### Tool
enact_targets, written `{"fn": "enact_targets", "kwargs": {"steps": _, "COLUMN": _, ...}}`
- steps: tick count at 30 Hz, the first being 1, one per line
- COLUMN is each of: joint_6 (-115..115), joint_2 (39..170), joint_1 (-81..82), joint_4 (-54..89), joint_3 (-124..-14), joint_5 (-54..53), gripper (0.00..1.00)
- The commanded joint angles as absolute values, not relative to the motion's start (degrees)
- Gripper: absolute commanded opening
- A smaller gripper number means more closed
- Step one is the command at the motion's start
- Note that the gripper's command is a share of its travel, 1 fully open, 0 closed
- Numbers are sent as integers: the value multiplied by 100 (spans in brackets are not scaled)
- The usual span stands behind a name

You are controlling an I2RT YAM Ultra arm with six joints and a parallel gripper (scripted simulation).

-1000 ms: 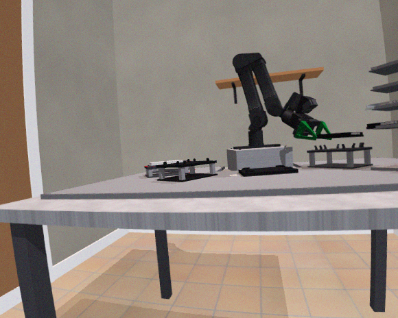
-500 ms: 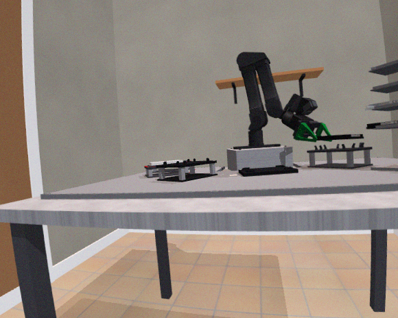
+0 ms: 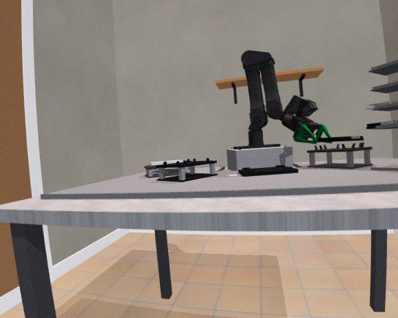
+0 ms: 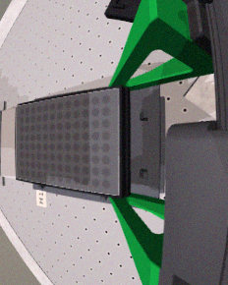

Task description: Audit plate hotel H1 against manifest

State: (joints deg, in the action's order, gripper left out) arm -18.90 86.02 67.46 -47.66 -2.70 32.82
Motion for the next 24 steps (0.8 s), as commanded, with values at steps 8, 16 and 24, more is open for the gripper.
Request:
{"fn": "enact_targets", "kwargs": {"steps": 8, "joint_6": -1876, "joint_2": 8928, "joint_1": 6736, "joint_4": -5369, "joint_3": -250, "joint_5": 3286, "gripper": 86}}
{"fn": "enact_targets", "kwargs": {"steps": 16, "joint_6": -1874, "joint_2": 9156, "joint_1": 6732, "joint_4": -5618, "joint_3": -230, "joint_5": 3283, "gripper": 86}}
{"fn": "enact_targets", "kwargs": {"steps": 24, "joint_6": -1871, "joint_2": 9473, "joint_1": 6727, "joint_4": -5958, "joint_3": -207, "joint_5": 3278, "gripper": 86}}
